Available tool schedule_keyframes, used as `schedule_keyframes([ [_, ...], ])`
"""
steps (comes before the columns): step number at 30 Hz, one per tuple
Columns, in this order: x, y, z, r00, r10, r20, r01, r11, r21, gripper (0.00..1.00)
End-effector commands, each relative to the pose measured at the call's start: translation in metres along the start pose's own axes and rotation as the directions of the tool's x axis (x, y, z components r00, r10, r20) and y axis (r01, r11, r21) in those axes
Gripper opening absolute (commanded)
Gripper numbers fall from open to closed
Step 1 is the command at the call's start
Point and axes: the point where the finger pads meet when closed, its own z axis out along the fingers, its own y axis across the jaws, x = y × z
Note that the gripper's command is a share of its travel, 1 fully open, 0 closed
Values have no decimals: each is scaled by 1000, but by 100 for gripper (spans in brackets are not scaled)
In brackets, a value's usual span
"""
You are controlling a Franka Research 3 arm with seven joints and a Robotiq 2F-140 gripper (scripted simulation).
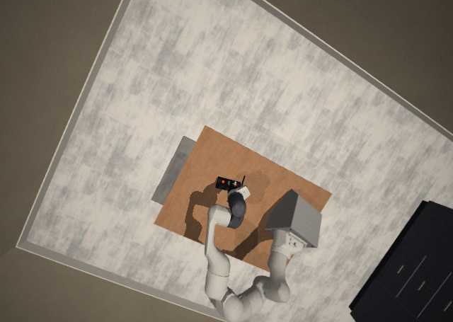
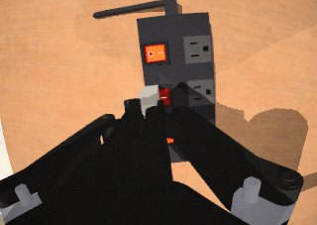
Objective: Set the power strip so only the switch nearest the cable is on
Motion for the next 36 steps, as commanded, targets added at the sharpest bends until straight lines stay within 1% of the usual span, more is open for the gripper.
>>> schedule_keyframes([
  [1, 0, 0, -10, 1000, -1, 1, 1, 1000, -1, 0],
  [3, 0, 0, -10, 1000, -1, 1, 1, 1000, -1, 0],
  [10, 0, 0, -31, 1000, -1, 1, 1, 1000, -1, 0],
  [14, 0, 0, -36, 1000, -1, 1, 1, 1000, -1, 0],
  [36, 0, 0, -37, 1000, -1, 1, 1, 1000, -1, 0],
])
